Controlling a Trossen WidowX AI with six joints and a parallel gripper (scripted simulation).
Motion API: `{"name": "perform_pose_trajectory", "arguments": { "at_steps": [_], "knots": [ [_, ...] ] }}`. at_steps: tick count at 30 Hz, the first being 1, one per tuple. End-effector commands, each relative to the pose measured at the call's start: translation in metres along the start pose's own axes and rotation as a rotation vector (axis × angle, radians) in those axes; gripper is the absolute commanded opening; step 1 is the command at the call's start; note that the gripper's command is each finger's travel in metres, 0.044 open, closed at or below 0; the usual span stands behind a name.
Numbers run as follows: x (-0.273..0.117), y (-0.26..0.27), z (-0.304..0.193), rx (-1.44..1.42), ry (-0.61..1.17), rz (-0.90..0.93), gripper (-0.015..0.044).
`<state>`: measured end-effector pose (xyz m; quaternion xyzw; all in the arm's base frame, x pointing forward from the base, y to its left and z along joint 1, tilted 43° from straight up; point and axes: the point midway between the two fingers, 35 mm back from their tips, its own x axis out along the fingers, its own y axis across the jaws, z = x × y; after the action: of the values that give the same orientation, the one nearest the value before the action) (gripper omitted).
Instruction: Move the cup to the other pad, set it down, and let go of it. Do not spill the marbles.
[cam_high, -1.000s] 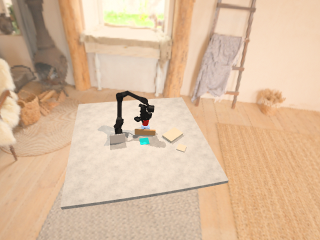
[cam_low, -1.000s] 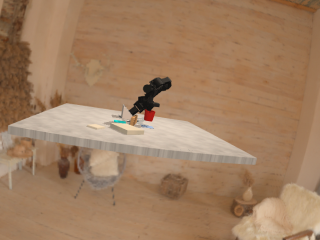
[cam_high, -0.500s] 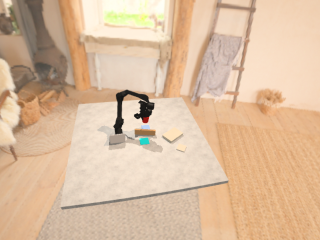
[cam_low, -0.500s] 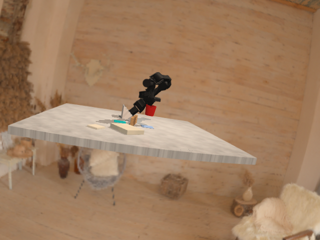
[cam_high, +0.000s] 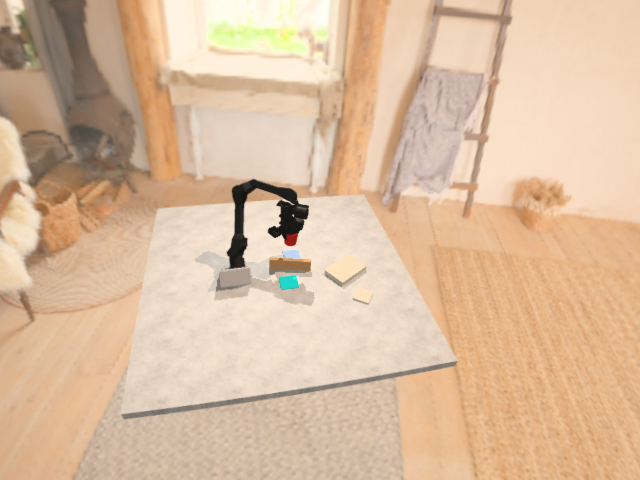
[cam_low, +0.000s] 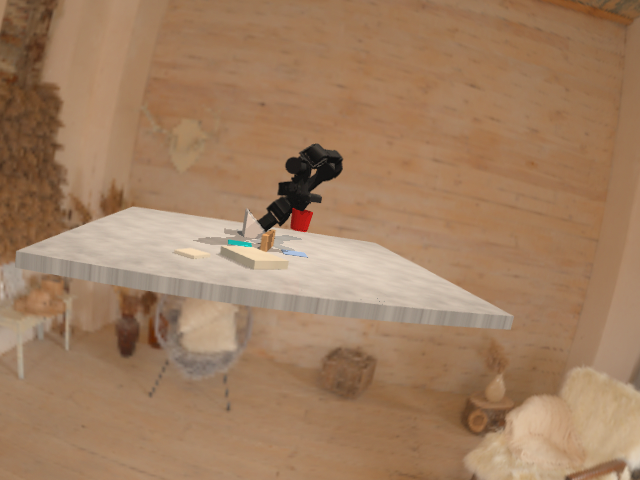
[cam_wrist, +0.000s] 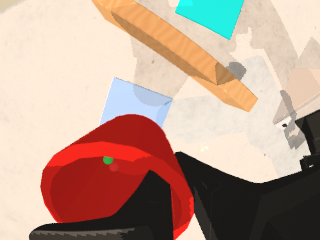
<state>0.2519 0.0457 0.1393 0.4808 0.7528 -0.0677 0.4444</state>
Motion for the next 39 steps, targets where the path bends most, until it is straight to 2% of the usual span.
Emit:
{"name": "perform_pose_trajectory", "arguments": {
  "at_steps": [1,9,39],
  "knots": [
    [0.0,0.0,0.0,0.001,0.0,0.0,0.0],
    [0.0,-0.003,0.004,0.0,-0.001,0.0,0.0],
    [-0.003,-0.054,0.064,-0.005,-0.01,-0.004,0.0]
  ]
}}
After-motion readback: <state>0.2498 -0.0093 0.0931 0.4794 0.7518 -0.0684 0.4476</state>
